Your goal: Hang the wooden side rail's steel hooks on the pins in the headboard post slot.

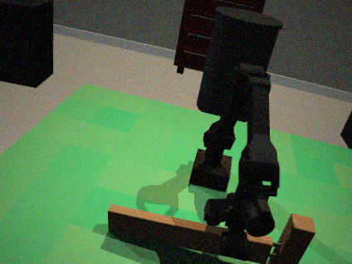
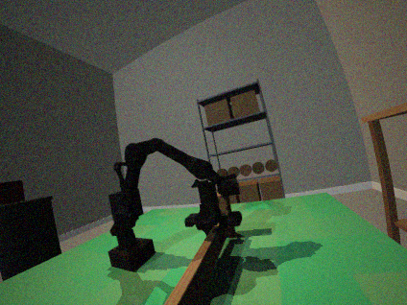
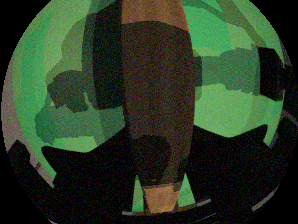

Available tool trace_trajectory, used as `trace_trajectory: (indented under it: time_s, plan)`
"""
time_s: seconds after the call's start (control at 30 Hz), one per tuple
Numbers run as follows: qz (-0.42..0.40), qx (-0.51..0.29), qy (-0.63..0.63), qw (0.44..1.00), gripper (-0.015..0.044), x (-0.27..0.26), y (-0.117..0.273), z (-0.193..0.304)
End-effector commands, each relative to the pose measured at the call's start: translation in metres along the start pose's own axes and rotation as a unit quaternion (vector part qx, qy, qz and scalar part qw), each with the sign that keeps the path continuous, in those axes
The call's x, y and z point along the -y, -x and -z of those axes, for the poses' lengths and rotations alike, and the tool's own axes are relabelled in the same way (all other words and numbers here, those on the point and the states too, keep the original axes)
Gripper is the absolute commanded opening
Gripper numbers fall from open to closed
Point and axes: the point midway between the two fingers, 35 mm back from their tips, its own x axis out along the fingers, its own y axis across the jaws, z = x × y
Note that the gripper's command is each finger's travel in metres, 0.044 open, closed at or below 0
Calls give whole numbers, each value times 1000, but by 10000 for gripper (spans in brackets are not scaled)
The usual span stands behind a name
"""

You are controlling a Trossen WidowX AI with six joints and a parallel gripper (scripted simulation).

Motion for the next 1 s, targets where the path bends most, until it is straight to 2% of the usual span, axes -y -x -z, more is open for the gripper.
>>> trace_trajectory:
  time_s: [0.0,0.97]
  plan:
    - [-4,-1,-2,1000,0,-1,2,1]
    - [-4,-1,-2,1000,0,-2,2,4]
